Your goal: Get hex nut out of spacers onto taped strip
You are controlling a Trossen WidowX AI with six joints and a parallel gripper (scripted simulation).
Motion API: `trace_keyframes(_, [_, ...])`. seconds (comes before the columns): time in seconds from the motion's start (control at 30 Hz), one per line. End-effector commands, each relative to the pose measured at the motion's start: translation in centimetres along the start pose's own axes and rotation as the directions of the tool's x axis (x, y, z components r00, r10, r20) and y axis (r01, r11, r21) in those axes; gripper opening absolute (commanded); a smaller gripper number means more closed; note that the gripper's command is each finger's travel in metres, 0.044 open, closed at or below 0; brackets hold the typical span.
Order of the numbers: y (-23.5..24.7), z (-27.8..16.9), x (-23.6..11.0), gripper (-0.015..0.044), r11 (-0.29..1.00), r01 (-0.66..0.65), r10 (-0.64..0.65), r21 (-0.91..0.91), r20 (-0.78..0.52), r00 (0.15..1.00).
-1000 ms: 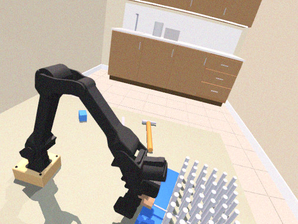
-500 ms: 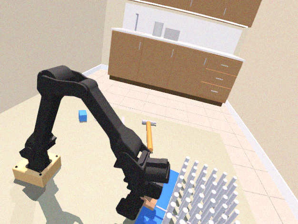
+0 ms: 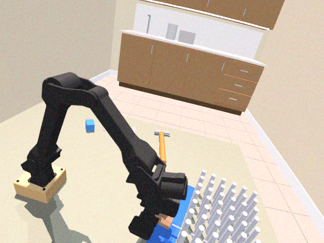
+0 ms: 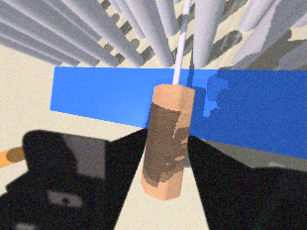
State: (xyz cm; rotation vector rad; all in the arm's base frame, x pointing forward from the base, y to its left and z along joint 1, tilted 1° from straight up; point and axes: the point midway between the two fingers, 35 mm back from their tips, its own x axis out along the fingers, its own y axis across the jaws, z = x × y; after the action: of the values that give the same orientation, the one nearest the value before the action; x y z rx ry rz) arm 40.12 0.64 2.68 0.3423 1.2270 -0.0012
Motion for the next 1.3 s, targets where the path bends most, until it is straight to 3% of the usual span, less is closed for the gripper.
trace_keyframes(0.0, [0.2, 0.4, -0.1, 0.0, 1.0, -0.006, 0.006, -0.009, 0.01, 1.0])
trace_keyframes(1.27, [-0.1, -1.2, 0.2, 0.0, 1.0, -0.006, 0.006, -0.008, 0.009, 1.0])
